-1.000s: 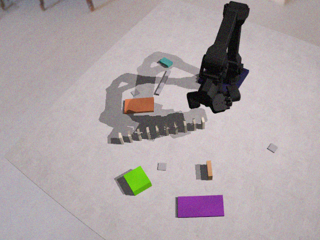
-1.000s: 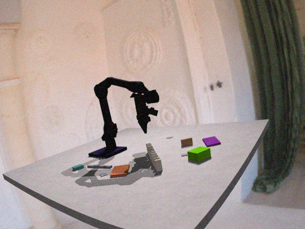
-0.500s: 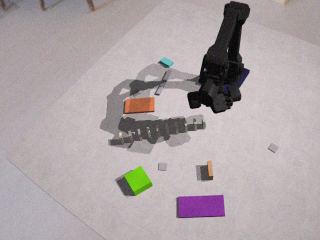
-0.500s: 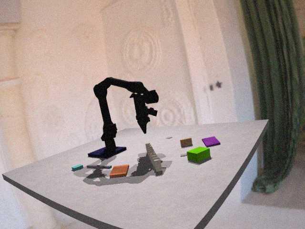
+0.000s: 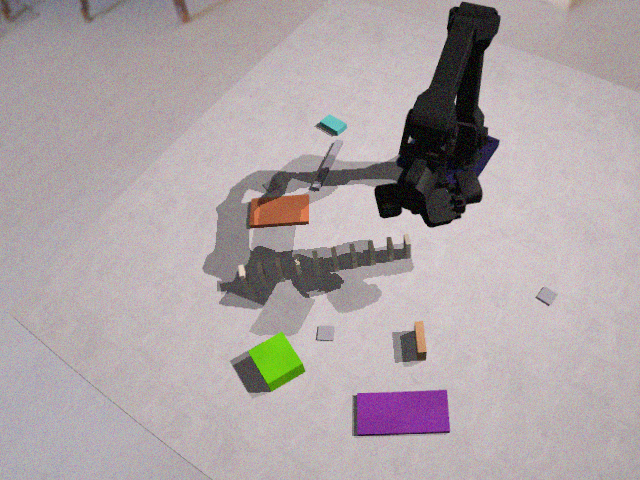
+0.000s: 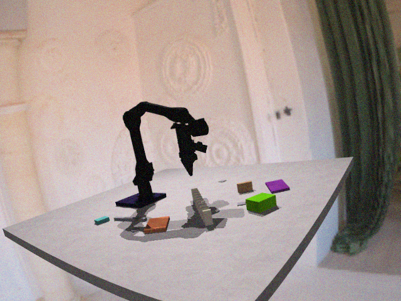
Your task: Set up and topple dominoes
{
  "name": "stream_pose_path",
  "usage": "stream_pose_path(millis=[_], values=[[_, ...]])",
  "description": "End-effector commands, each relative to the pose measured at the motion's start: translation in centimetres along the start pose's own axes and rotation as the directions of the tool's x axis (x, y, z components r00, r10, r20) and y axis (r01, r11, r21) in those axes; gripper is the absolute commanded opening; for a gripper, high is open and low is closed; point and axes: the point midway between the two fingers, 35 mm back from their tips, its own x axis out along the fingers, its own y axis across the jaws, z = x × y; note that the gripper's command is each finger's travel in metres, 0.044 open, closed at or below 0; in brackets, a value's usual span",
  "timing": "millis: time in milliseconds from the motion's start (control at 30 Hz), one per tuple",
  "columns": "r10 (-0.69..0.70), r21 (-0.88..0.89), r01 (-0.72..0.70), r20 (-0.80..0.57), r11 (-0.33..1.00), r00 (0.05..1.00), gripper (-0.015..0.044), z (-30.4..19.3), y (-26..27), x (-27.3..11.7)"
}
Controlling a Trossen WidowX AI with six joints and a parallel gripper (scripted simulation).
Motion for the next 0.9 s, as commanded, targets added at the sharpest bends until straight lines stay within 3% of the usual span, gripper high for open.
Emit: stream_pose_path(millis=[0,100,167,867], values=[[0.004,-0.008,-0.005,-0.002,1.0,1.0,0.0,0.2,0.0,2.3],[0.005,-0.006,-0.005,-0.001,1.0,1.0,0.0,0.1,0.2,6.9],[0.005,-0.006,-0.005,-0.001,1.0,1.0,0.0,-0.1,0.3,7.9],[0.003,-0.006,-0.003,-0.001,1.0,1.0,0.0,0.1,-2.3,7.8]])
